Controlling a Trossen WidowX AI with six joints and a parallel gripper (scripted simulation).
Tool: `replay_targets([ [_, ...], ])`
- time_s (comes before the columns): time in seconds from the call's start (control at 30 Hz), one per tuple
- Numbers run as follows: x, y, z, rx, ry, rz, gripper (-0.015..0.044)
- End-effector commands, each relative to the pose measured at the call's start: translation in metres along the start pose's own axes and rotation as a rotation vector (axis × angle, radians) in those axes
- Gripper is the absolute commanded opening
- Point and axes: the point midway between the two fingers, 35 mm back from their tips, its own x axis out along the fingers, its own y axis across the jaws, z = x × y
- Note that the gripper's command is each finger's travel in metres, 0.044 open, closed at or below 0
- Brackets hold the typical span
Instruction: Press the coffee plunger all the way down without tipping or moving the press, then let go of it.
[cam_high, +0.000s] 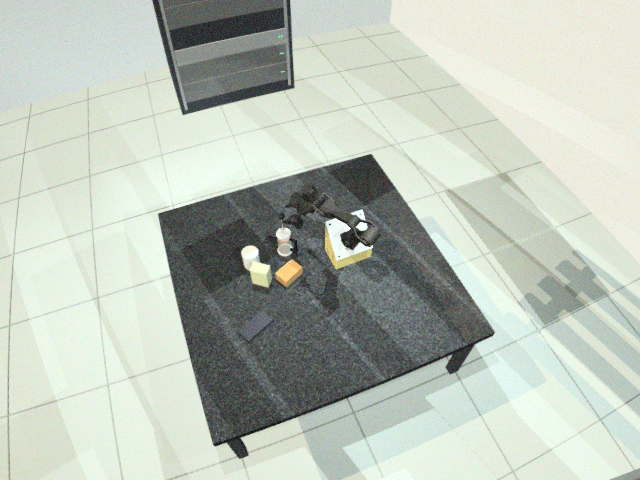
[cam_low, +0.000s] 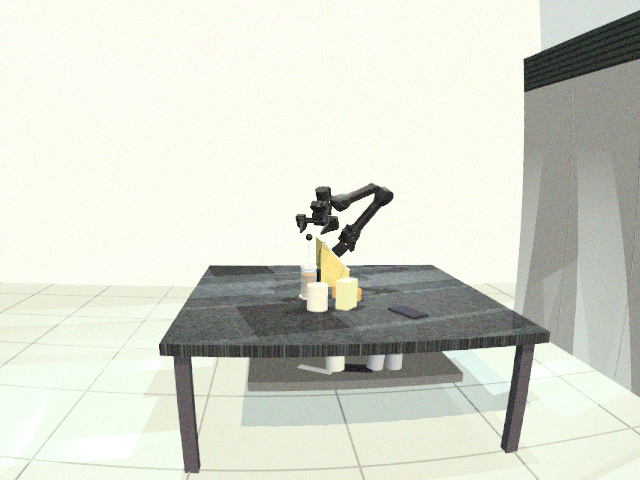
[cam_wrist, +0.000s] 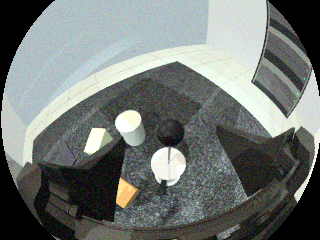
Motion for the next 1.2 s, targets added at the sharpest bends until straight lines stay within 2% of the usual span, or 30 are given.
replay_targets([
  [0.0,0.007,-0.001,-0.002,0.006,0.001,-0.003,0.0440],
  [0.37,0.022,0.000,-0.003,0.006,-0.001,-0.001,0.0440],
  [0.77,0.022,0.000,-0.003,0.006,-0.001,-0.001,0.0125],
  [1.17,0.023,0.000,-0.003,0.006,-0.001,-0.001,0.0117],
])
